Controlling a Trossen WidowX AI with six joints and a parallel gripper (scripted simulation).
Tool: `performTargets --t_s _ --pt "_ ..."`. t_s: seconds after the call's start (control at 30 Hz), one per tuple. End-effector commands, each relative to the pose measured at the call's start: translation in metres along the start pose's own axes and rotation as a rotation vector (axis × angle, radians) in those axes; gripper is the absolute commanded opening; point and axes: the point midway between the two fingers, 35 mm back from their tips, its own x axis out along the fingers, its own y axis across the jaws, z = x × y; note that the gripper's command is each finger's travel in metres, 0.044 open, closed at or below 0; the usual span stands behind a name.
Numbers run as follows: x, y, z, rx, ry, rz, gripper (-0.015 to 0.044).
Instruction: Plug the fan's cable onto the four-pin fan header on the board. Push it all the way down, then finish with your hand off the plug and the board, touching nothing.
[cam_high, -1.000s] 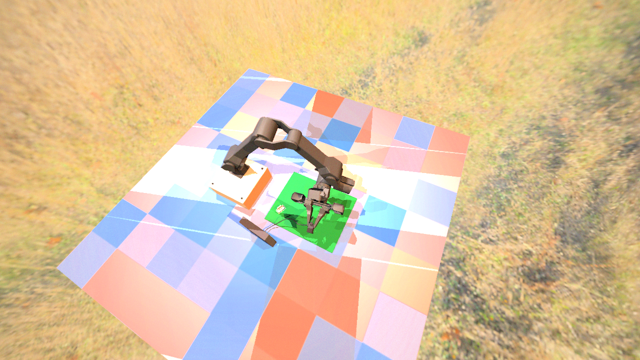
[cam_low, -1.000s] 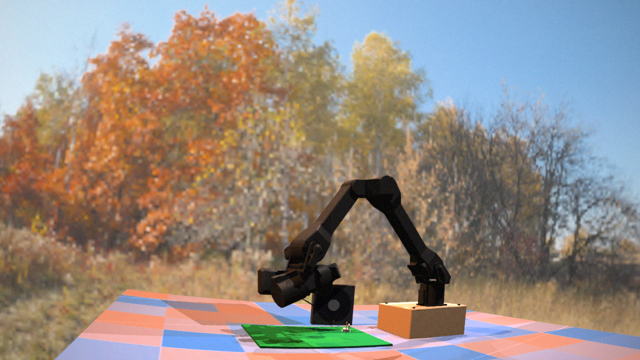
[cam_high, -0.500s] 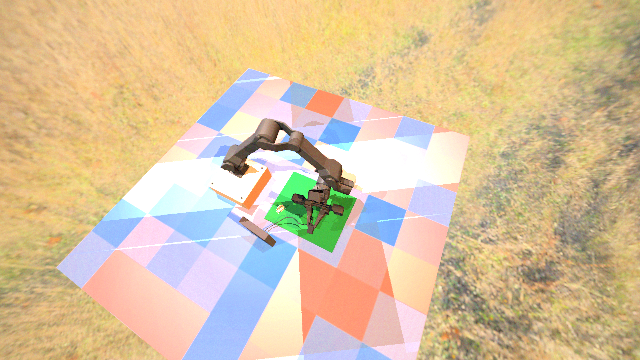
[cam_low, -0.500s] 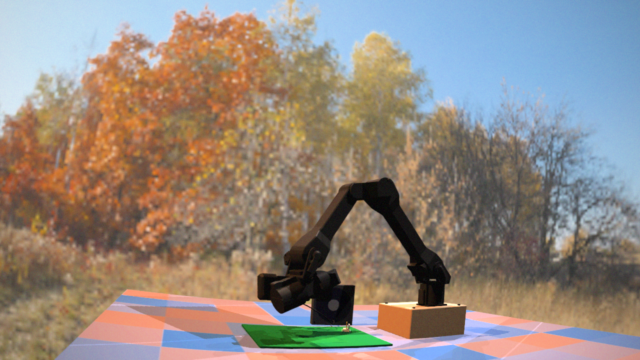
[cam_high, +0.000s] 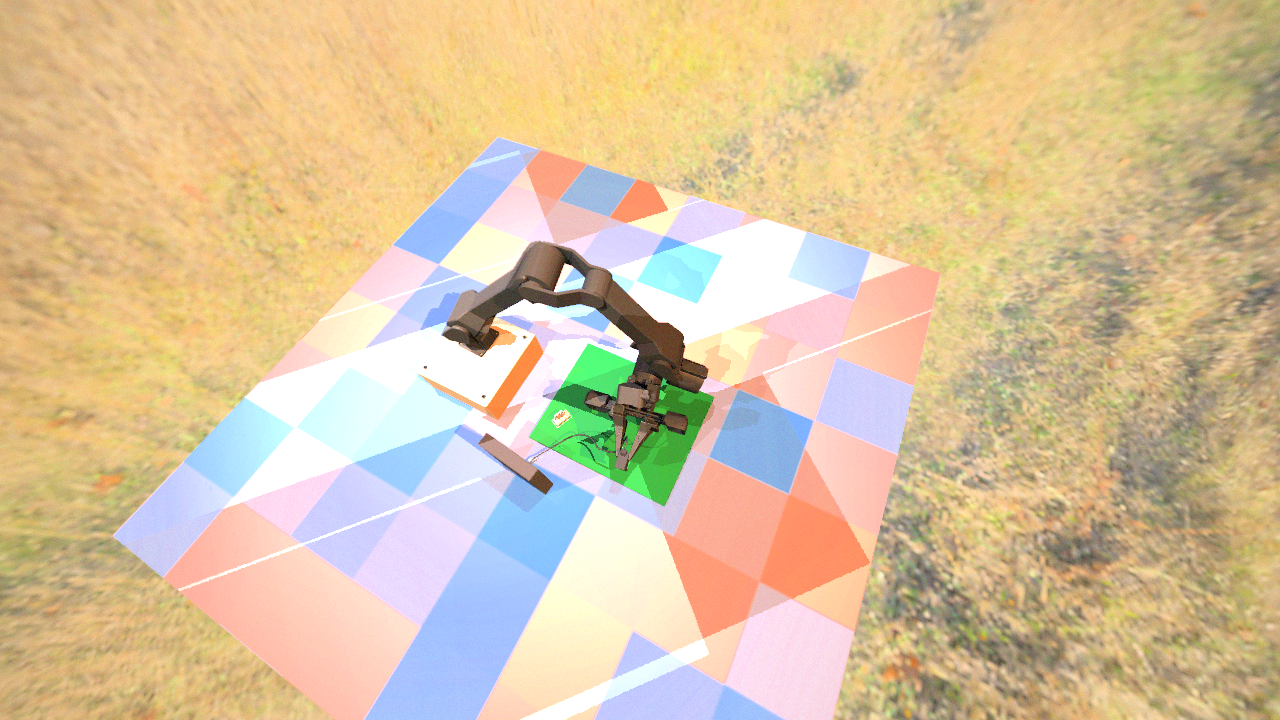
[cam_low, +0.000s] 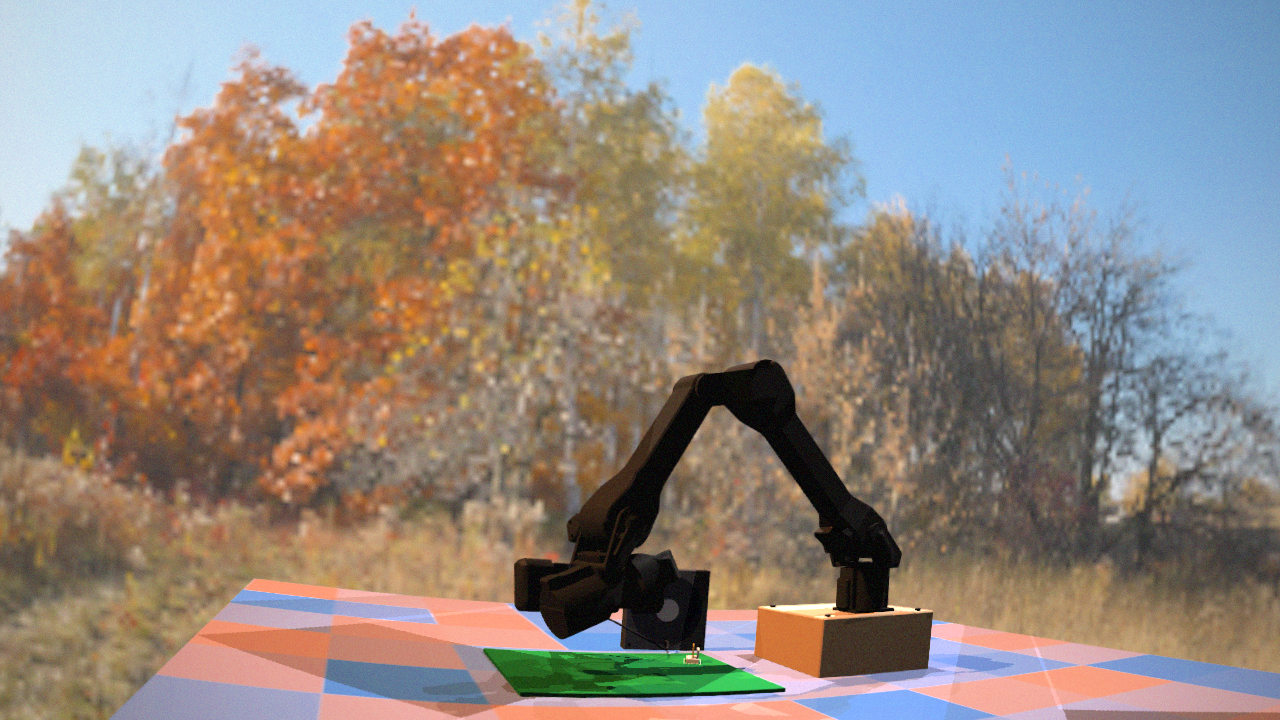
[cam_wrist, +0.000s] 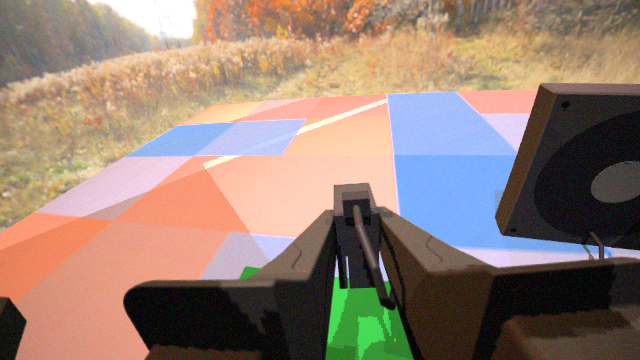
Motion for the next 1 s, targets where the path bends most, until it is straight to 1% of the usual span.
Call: performTargets --t_s 0.0,0.97 --pt "0.001 -0.001 -0.004 -0.008 -0.003 0.0 0.0" --pt "0.006 -0.001 -0.031 -0.009 -0.003 0.0 0.0"
